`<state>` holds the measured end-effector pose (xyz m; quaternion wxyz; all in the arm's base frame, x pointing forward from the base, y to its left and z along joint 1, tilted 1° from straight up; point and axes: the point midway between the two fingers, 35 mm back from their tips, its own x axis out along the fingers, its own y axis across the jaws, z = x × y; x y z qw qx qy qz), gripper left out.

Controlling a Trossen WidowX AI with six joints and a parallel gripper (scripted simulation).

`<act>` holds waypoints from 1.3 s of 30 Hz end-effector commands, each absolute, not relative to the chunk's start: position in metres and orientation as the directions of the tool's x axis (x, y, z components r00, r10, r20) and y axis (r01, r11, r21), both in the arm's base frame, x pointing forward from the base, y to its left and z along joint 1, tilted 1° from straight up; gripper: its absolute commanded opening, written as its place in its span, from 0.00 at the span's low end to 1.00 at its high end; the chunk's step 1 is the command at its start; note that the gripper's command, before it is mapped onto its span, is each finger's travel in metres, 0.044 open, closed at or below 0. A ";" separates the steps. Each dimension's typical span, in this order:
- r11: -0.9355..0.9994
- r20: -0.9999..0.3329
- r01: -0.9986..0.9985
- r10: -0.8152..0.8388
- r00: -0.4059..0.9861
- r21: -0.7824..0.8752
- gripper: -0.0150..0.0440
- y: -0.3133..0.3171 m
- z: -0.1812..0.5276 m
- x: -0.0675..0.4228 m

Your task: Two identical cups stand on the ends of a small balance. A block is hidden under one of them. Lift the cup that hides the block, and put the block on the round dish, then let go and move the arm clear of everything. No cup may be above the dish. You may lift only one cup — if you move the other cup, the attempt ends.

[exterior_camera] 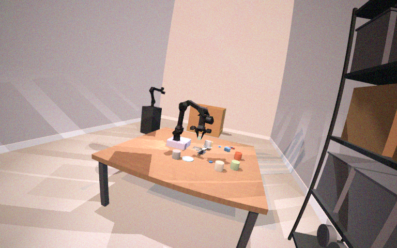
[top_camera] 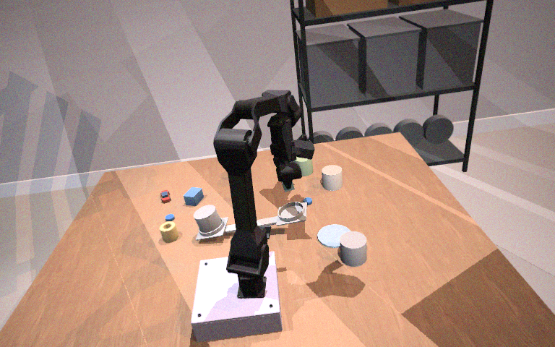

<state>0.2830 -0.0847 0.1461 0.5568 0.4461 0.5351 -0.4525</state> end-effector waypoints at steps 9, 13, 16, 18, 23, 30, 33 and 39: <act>0.187 -0.999 0.982 -0.028 0.019 0.013 0.25 -0.125 0.122 0.282; 0.187 -0.999 0.982 -0.030 0.018 0.012 0.25 -0.147 0.106 0.279; 0.187 -0.999 0.982 -0.032 0.018 0.011 0.25 -0.163 0.093 0.275; 0.187 -0.999 0.982 -0.033 0.017 0.011 0.25 -0.174 0.085 0.272; 0.187 -0.999 0.982 -0.036 0.016 0.009 0.25 -0.199 0.065 0.260; 0.187 -0.999 0.982 -0.037 0.015 0.008 0.25 -0.212 0.053 0.253; 0.187 -0.999 0.982 -0.037 0.015 0.008 0.25 -0.212 0.044 0.254; 0.187 -0.999 0.982 -0.037 0.015 0.008 0.25 -0.213 0.014 0.254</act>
